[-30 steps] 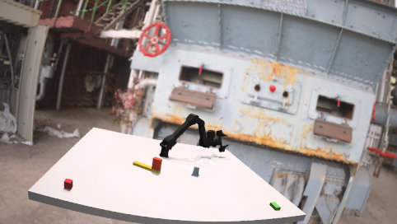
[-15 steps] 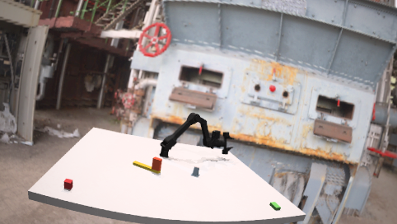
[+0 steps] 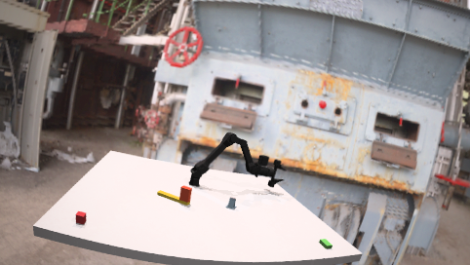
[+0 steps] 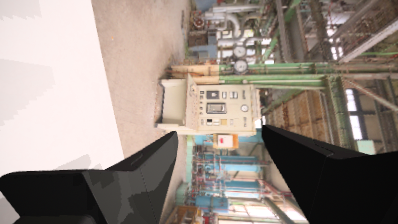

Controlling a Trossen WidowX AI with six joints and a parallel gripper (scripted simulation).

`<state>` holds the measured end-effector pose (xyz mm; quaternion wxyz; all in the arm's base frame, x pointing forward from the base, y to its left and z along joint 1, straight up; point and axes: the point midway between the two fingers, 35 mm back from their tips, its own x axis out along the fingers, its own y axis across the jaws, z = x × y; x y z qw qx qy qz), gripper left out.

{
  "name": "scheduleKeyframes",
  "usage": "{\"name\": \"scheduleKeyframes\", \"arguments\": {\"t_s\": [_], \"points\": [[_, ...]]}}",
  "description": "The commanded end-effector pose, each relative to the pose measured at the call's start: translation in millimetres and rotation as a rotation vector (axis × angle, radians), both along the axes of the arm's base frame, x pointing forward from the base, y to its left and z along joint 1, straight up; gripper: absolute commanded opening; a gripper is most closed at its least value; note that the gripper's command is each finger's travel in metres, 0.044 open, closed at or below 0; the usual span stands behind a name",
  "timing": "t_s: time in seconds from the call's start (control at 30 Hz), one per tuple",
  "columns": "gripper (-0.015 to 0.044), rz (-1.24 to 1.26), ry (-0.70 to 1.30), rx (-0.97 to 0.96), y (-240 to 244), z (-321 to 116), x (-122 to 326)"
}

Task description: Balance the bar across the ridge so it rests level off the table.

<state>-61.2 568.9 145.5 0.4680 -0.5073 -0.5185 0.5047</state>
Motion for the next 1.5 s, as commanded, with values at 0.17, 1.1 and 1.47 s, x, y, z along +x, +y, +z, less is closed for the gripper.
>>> {"name": "scheduleKeyframes", "arguments": {"t_s": [0.17,1.1,1.47], "points": [[0.0315,-0.112,0.156,-0.076,2.0,3.8,68.4],[0.0315,-0.562,0.542,-0.114,-54.8,16.8,279.3],[0.0315,-0.772,0.810,-0.115,-102.0,11.5,354.2]]}}
